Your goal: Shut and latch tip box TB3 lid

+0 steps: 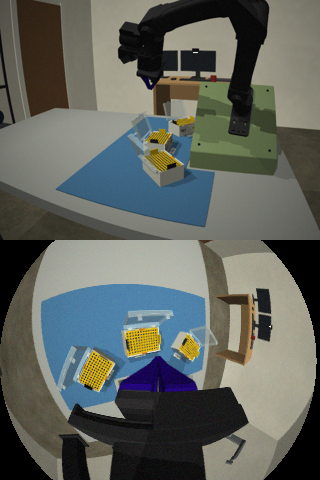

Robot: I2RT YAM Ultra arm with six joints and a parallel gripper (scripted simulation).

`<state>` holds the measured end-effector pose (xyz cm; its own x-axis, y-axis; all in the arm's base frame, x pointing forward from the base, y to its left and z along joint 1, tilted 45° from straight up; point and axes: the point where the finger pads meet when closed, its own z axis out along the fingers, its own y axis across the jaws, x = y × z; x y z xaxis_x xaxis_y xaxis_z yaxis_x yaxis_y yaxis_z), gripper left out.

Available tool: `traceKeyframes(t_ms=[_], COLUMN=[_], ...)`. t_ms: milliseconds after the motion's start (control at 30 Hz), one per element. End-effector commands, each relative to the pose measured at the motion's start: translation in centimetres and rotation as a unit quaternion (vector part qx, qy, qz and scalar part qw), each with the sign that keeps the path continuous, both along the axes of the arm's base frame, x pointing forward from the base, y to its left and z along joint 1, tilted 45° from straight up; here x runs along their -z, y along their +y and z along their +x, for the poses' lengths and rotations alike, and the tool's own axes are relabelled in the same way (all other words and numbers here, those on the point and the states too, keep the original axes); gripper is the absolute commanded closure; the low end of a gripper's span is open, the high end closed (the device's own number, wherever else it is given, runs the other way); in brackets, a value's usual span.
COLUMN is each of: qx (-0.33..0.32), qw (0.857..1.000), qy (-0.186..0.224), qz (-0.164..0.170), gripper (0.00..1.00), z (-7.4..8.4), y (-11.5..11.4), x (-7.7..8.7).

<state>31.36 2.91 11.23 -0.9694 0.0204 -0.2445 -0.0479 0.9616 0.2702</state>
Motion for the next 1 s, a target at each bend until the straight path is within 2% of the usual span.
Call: traceKeyframes(t_ms=[0, 67, 133, 267, 333, 400, 533, 600, 733, 900, 967], qx=[0.018, 0.018, 0.019, 0.019, 0.020, 0.020, 0.019, 0.020, 0.020, 0.052, 0.052], qw=[1.000, 1.000, 0.998, 0.998, 0.996, 0.996, 0.996, 0.993, 0.993, 0.995, 0.995], qy=[0.009, 0.009, 0.017, 0.017, 0.025, 0.025, 0.025, 0.031, 0.031, 0.076, 0.076], qz=[-0.022, -0.022, -0.051, -0.051, -0.080, -0.080, -0.080, -0.109, -0.109, -0.047, -0.047], gripper=[1.00, 1.00, 1.00, 1.00, 1.00, 1.00, 1.00, 1.00, 1.00, 1.00, 1.00], z=[-1.6, -2.2, -3.1, -4.6, -5.6, -5.6, -7.1, -8.0, -9.6, -8.6, -8.6], y=[-1.2, -1.2, -1.3, -1.4, -1.6, -1.6, -1.8, -2.0, -2.3, -3.3, -3.3], x=[-0.7, -0.9, -1.2, -1.7, -1.9, -1.9, -2.3, -2.6, -2.9, -0.8, -0.8])
